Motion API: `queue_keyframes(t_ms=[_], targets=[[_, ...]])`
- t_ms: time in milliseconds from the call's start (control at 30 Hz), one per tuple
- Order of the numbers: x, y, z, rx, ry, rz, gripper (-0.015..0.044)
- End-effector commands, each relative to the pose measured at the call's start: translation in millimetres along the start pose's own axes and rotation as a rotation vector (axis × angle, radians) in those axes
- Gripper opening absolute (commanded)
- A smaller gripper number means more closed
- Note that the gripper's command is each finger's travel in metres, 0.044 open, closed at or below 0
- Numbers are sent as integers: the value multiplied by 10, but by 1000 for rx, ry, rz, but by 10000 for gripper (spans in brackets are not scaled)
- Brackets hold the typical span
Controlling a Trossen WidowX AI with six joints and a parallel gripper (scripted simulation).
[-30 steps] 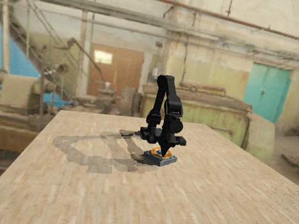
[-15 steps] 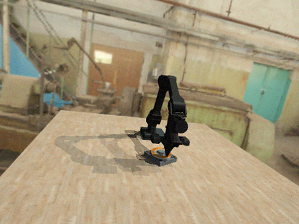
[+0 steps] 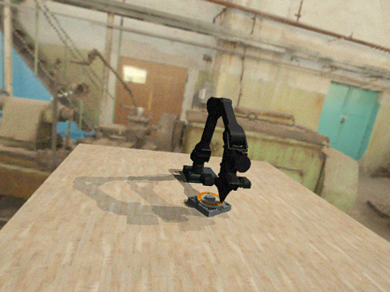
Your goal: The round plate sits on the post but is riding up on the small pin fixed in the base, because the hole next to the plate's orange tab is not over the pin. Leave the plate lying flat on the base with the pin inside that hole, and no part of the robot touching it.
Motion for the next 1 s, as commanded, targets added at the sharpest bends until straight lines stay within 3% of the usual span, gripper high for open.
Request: queue_keyframes(t_ms=[0,967], targets=[[40,-70,19,12,2,3,0],[142,-394,-9,14,3,3,0]])
Point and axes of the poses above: the point midway between the two fingers, 35 mm back from their tips, its own z axis out along the fingers, its own x axis across the jaws, y = z × x, the point moved 1 cm from there along -z, back along the fingers, and after that the axes turned 10 degrees about z, right-handed, at the moved point
